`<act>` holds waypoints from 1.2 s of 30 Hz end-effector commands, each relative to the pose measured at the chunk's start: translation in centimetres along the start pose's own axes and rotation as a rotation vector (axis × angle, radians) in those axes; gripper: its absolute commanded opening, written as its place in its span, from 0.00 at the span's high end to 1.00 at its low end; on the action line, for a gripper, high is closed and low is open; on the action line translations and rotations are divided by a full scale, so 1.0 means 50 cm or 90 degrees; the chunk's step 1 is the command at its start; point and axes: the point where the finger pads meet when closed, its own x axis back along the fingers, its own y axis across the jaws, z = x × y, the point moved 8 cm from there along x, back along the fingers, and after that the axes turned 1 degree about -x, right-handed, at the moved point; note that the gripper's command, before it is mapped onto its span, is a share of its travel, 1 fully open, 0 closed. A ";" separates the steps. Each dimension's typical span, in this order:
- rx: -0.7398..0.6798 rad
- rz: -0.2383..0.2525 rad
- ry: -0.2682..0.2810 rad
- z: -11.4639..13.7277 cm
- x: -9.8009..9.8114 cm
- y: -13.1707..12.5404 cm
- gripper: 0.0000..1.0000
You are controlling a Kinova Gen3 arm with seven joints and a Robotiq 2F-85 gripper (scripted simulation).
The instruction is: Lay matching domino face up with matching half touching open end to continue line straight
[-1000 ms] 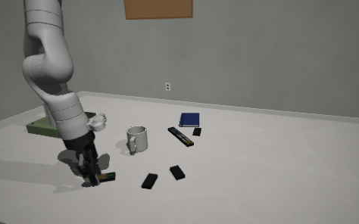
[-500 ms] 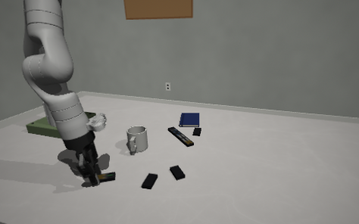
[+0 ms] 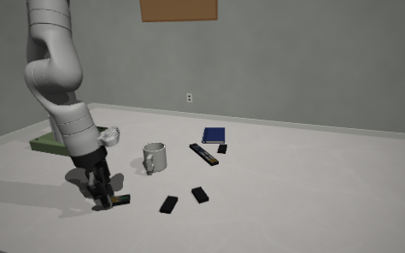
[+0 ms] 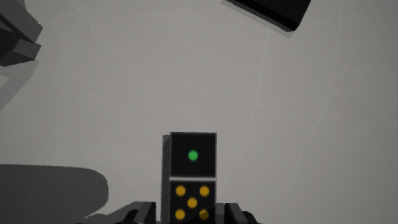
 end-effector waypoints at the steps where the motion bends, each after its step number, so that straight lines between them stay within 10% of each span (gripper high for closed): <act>1: 0.000 -0.001 0.000 0.002 0.013 0.001 0.51; 36: 0.000 -0.001 -0.014 0.014 0.062 0.001 0.51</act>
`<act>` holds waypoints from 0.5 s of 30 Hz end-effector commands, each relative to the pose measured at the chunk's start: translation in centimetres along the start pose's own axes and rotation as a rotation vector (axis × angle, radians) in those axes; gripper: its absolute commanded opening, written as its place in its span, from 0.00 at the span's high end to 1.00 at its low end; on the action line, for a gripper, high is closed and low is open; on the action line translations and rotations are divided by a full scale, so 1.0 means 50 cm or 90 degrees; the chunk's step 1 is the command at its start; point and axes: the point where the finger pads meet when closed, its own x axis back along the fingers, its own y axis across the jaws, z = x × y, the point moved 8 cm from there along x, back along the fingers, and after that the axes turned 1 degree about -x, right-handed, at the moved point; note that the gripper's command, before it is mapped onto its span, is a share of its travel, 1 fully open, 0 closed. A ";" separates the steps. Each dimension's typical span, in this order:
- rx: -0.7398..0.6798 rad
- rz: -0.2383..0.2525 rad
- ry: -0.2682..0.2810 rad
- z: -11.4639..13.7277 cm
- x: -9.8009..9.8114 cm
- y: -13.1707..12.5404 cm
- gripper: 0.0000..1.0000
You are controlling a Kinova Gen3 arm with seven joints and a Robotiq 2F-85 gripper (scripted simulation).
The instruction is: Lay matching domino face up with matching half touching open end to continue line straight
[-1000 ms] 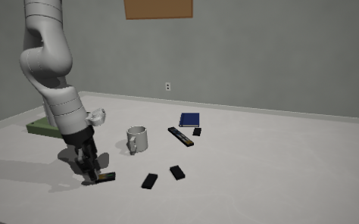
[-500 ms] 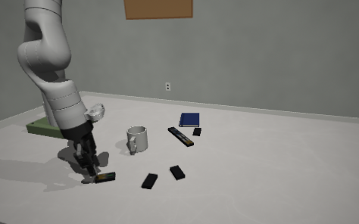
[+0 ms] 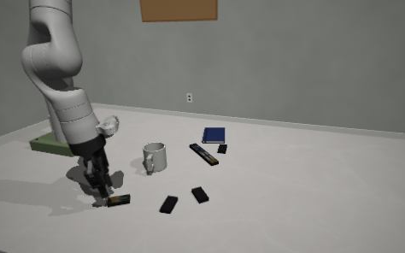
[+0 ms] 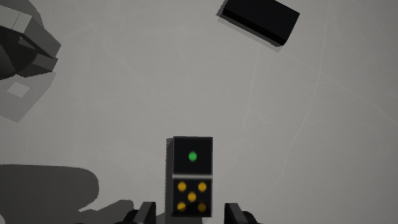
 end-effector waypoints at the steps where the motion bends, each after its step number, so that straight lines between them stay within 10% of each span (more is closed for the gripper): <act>1: 0.000 -0.001 -0.007 0.003 0.006 0.001 0.51; 15: 0.000 -0.002 -0.042 0.015 0.031 0.001 0.51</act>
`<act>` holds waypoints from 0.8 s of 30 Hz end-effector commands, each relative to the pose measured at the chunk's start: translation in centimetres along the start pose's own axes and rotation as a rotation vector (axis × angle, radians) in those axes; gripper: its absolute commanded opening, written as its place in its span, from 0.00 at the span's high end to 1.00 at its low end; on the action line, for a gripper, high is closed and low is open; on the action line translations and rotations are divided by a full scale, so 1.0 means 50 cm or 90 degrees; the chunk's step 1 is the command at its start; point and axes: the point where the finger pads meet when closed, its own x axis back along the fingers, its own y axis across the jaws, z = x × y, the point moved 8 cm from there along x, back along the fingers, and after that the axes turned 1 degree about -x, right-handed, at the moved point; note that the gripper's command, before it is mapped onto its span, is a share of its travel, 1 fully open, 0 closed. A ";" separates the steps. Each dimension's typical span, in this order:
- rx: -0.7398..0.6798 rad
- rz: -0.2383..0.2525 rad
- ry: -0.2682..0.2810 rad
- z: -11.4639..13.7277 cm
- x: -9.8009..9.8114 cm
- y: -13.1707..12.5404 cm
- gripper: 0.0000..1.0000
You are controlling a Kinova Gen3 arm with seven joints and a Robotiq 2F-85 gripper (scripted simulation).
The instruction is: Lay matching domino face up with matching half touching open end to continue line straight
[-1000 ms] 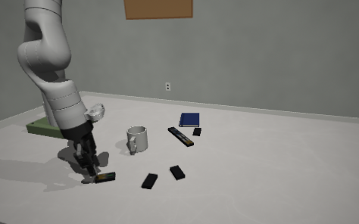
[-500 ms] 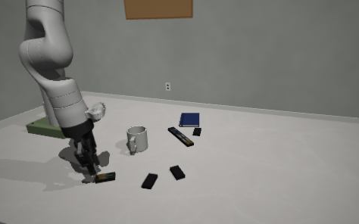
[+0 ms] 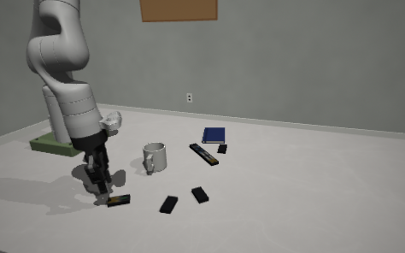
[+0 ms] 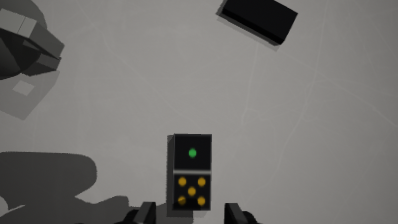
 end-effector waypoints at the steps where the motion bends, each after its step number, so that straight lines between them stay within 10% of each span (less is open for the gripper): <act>1: -0.001 -0.001 -0.014 0.005 0.011 0.001 0.51; 24: -0.001 -0.001 -0.068 0.022 0.049 0.001 0.51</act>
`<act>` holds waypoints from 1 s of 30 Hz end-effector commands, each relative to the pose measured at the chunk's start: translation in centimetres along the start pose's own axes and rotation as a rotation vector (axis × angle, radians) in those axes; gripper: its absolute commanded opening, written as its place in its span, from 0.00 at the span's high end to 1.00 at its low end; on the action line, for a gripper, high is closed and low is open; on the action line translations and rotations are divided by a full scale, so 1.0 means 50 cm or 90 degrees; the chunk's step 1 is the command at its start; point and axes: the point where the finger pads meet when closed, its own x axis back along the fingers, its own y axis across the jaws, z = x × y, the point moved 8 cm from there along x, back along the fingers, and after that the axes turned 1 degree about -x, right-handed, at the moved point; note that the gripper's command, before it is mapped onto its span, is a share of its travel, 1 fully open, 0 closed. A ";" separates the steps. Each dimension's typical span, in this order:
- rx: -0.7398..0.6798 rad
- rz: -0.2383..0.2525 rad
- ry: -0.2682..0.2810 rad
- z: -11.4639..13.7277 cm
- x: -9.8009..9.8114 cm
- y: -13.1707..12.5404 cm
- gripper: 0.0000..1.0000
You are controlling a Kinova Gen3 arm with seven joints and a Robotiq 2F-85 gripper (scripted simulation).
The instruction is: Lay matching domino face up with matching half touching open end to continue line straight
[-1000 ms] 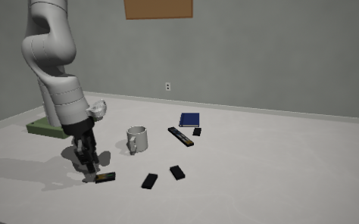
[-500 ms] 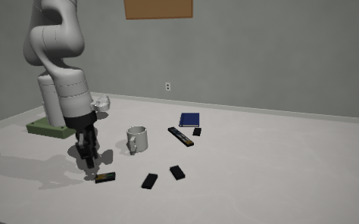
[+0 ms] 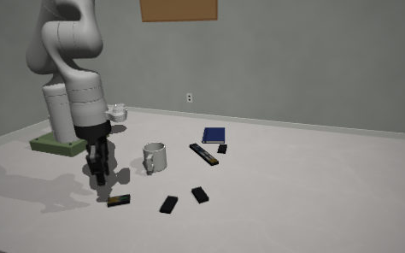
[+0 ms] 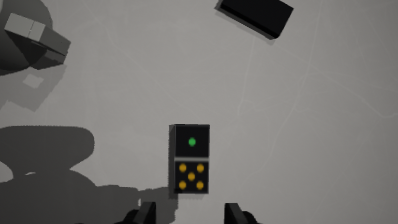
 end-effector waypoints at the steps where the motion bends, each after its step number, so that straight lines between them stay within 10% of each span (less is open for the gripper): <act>1: 0.000 -0.001 -0.005 0.002 0.005 0.000 0.51; 30: 0.000 -0.001 -0.006 0.013 0.005 0.000 0.51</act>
